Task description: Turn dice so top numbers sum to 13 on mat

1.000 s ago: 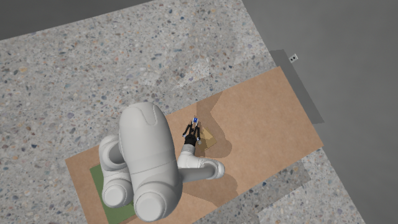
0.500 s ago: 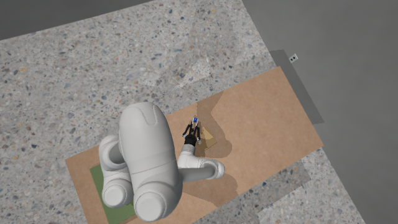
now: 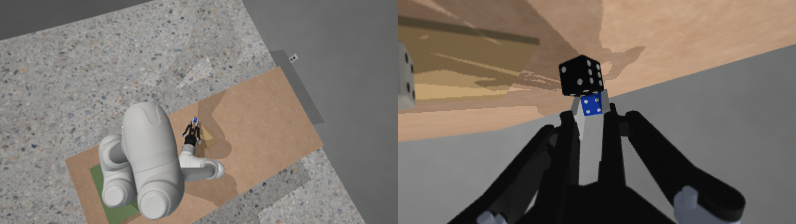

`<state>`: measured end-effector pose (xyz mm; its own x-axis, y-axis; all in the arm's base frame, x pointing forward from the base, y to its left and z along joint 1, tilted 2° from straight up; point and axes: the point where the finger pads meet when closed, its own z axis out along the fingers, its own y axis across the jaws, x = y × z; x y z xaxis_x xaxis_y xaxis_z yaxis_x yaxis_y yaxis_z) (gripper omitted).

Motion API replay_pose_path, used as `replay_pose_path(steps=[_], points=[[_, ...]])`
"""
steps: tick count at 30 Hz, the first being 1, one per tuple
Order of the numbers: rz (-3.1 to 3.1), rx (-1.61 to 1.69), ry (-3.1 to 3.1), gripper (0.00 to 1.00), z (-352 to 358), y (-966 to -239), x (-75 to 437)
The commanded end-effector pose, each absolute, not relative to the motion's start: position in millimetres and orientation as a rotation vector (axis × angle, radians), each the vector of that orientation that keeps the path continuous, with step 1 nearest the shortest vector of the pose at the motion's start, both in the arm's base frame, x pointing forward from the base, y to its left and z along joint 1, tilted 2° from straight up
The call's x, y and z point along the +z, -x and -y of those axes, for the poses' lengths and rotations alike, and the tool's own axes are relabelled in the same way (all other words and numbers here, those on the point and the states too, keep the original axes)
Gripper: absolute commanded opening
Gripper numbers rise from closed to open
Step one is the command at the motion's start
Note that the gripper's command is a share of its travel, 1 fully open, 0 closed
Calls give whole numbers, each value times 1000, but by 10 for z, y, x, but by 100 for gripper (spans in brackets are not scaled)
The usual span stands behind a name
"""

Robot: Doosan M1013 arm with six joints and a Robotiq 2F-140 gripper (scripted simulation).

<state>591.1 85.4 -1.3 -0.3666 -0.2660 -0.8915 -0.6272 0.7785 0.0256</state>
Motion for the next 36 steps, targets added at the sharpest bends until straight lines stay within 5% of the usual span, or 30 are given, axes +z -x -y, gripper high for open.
replay_pose_path(steps=[1,36], points=[[-1957,448,673,13,-855,-5911,-38],[-1957,448,673,13,-856,-5911,-75]])
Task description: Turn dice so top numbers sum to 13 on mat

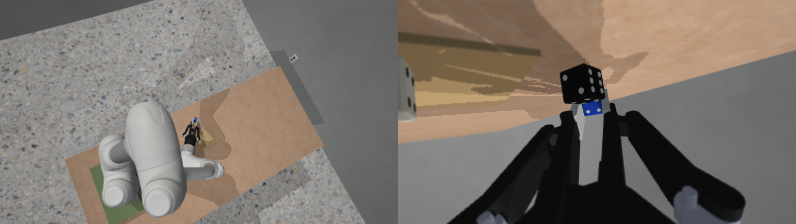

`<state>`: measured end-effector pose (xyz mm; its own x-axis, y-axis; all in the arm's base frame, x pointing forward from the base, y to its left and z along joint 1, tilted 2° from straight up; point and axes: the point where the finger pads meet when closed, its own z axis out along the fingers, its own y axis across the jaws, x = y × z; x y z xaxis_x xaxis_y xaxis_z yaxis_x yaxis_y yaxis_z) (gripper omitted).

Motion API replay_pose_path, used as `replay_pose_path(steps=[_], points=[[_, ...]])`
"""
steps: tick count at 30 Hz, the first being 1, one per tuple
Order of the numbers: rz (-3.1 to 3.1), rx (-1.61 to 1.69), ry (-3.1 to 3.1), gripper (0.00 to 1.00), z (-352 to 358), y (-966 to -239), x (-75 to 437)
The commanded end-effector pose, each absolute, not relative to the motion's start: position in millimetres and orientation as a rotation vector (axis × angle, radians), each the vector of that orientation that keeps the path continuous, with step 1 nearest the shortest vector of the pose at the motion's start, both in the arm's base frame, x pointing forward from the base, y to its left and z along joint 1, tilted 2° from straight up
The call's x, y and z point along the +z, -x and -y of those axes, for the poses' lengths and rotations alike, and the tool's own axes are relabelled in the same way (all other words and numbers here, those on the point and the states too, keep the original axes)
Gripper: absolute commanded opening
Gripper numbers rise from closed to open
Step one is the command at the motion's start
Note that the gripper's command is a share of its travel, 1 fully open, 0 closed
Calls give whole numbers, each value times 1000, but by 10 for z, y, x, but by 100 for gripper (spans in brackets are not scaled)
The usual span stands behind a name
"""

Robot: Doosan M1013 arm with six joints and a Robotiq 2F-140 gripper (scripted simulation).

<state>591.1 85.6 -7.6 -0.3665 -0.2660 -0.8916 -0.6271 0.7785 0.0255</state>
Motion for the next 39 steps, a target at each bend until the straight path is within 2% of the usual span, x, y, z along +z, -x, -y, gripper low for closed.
replay_pose_path(steps=[1,13,28,39], points=[[-1957,448,673,13,-856,-5911,-75],[-1957,448,673,13,-856,-5911,-75],[-1957,448,673,25,-856,-5911,-75],[-1957,448,673,25,-856,-5911,-75]])
